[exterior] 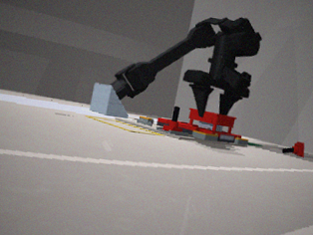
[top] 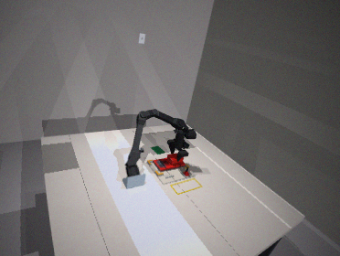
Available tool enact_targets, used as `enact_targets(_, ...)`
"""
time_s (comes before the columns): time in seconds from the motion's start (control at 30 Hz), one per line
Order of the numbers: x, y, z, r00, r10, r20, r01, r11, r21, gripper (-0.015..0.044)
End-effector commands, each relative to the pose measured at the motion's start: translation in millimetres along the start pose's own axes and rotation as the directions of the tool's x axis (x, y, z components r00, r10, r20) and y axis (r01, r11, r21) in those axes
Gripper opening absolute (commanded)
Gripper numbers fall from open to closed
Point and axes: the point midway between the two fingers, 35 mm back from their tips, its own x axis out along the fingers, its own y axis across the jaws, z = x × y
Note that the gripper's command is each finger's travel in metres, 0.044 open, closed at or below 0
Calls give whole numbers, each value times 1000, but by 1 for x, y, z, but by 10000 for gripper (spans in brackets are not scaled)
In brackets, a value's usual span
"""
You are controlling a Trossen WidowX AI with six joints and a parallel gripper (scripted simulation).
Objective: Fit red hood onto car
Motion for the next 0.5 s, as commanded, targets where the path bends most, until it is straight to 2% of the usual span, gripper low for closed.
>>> enact_targets(0.0,-2,0,1,1000,-1,2,1,1000,-6,0)
enact_targets(0.47,2,0,1,1000,0,2,0,1000,-6,0)
